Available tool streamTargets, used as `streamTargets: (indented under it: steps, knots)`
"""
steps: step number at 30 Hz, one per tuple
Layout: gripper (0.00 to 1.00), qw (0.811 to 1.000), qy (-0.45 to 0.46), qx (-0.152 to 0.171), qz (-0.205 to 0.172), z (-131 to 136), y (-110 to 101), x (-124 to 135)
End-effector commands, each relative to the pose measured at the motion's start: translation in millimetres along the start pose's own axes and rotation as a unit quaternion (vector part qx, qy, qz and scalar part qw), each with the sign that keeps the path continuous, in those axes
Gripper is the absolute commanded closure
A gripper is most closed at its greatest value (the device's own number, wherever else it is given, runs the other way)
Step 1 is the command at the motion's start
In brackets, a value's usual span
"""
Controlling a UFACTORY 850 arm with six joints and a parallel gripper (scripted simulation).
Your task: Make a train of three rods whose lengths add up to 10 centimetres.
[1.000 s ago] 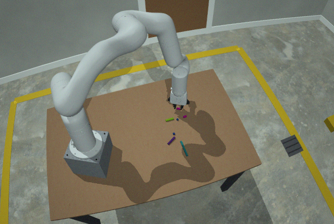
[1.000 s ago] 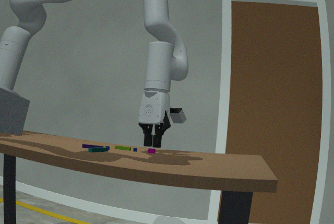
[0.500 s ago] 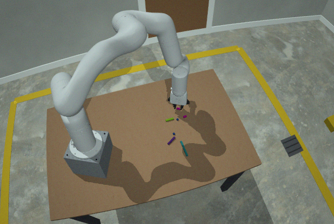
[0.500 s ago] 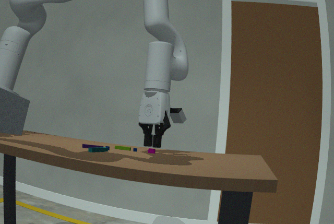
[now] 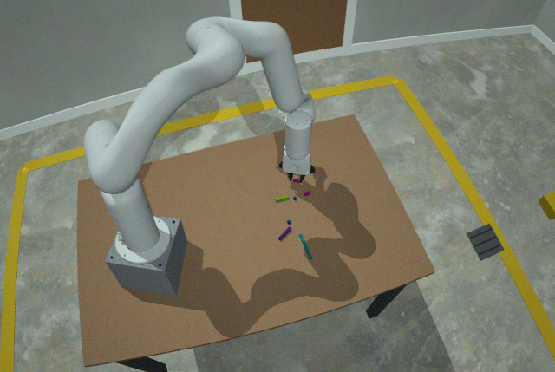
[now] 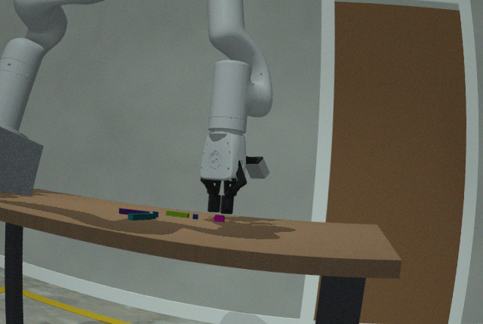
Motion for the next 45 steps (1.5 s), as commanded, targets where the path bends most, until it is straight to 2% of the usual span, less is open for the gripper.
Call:
streamTargets:
  steps: [1,19,45]
  knots:
    - [0.64,1.000,0.000,0.001,0.001,0.5,0.8,-0.8]
    - [0.64,1.000,0.000,0.001,0.001,0.5,12.0,-0.8]
    - [0.64,1.000,0.000,0.001,0.001,0.5,12.5,-0.8]
Point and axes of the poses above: the point where the finger pads meet when closed, its own y axis out along the fingers, its own z axis across the jaws, x = y × z, the point moved 6 cm from there along -y, back along the fingers, and after that the axes turned 12 degrees about y, right-handed, at the moved point
